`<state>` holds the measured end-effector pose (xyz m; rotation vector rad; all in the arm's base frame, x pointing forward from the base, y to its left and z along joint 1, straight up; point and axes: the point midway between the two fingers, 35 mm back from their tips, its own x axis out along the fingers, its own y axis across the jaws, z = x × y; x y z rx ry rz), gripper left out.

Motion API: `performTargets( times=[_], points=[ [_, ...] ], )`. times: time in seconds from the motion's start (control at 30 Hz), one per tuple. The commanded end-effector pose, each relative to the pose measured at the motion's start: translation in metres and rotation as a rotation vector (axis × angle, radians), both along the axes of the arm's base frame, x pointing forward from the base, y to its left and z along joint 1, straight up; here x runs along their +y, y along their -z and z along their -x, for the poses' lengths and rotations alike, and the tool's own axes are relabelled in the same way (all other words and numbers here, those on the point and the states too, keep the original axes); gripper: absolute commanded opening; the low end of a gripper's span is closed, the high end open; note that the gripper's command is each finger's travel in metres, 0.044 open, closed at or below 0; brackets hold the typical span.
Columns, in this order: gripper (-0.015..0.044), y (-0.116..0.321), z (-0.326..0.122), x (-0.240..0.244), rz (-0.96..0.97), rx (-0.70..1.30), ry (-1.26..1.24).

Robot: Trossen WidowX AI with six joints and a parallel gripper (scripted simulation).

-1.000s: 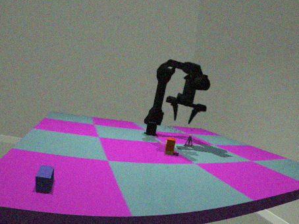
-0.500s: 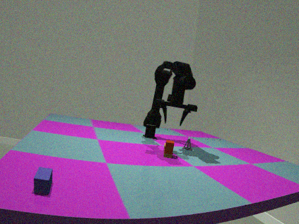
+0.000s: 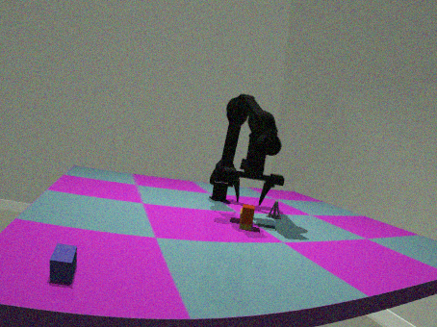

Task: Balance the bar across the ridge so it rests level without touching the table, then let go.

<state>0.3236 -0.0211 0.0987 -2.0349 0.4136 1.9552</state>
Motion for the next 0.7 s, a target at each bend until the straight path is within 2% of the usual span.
performTargets(
  times=[0.0, 0.67],
  points=[
    [0.0315, 0.024, 0.003, 0.001, -0.005, 0.012, -0.006],
    [0.0315, 0.044, 0.003, 0.001, -0.005, 0.012, -0.006]
  ],
)
